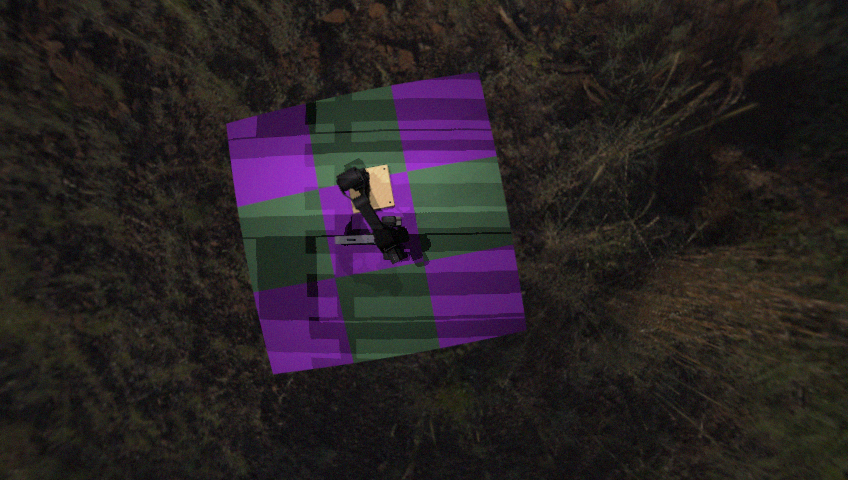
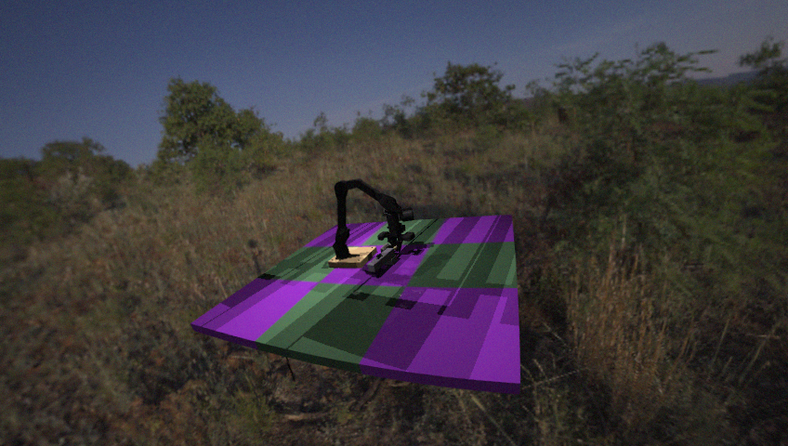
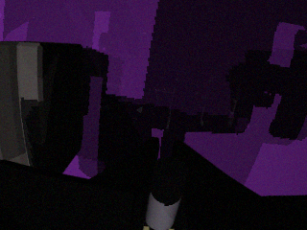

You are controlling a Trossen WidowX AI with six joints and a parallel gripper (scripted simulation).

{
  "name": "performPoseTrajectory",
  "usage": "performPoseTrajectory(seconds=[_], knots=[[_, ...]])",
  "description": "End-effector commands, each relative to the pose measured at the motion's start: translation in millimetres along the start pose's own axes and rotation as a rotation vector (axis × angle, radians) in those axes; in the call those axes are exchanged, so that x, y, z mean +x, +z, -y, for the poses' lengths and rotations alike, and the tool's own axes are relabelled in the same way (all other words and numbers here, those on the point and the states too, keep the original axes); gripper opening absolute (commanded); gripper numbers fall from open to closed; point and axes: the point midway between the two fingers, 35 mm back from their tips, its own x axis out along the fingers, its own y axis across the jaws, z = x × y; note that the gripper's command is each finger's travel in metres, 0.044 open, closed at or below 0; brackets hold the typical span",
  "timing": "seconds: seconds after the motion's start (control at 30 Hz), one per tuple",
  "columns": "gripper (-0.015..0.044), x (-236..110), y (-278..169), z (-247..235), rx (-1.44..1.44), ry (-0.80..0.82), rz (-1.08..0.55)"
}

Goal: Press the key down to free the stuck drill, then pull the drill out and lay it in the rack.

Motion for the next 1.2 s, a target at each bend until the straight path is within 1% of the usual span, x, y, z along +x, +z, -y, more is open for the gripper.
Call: performPoseTrajectory(seconds=[0.0, 0.47, 1.17], knots=[[0.0079, 0, -1, 0, 0.001, 0.0, 0.0], [0.044, 2, -6, 0, 0.003, -0.003, 0.004], [0.044, 5, -17, 1, 0.003, -0.003, 0.003]])
